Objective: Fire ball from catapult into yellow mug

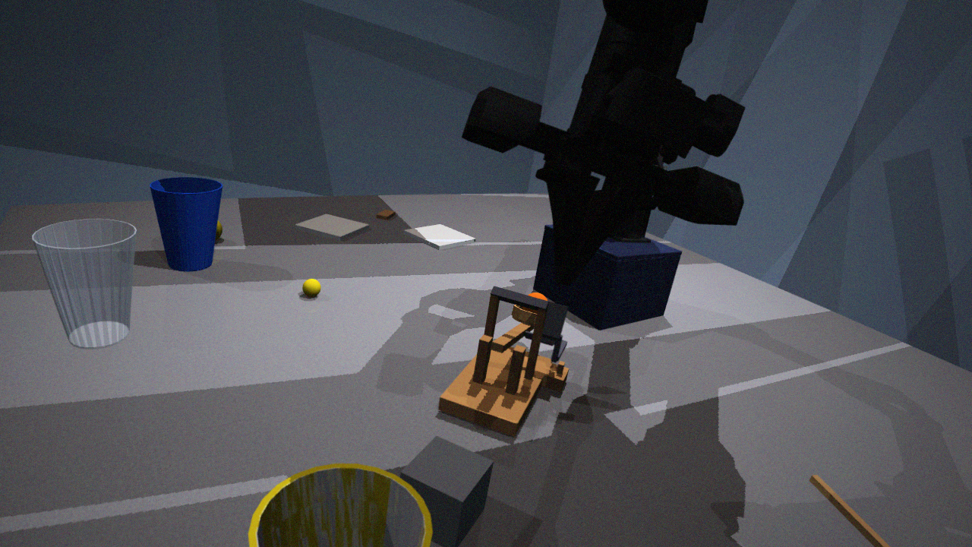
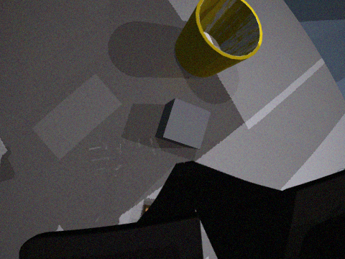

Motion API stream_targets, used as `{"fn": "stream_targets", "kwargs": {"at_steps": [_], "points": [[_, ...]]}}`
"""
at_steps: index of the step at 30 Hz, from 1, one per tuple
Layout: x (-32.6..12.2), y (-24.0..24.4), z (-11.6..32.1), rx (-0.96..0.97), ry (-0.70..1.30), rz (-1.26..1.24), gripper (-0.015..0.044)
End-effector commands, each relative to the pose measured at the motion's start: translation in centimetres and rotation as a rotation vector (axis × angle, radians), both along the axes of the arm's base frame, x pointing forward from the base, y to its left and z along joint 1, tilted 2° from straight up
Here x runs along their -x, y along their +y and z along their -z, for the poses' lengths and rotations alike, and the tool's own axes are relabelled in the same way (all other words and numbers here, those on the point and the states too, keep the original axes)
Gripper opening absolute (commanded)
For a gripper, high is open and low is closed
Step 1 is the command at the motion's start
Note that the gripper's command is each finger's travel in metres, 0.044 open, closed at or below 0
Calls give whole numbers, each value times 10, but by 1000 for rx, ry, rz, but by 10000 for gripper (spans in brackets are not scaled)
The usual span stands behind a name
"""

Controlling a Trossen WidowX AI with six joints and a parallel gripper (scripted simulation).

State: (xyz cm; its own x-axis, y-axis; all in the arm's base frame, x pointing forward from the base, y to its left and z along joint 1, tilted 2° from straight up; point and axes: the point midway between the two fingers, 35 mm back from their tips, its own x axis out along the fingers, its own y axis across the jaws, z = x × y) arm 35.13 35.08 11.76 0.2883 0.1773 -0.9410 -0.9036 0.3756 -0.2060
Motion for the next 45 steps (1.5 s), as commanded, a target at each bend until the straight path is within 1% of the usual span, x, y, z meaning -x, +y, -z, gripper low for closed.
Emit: {"fn": "stream_targets", "kwargs": {"at_steps": [1,13,24,41,45], "points": [[20,-9,10,101,-9,-73,0],[76,-42,42,393,-12,-300,0],[118,-83,62,664,-16,-532,0],[166,-156,74,1090,-14,-920,0],[170,-162,74,1128,-13,-955,0]]}}
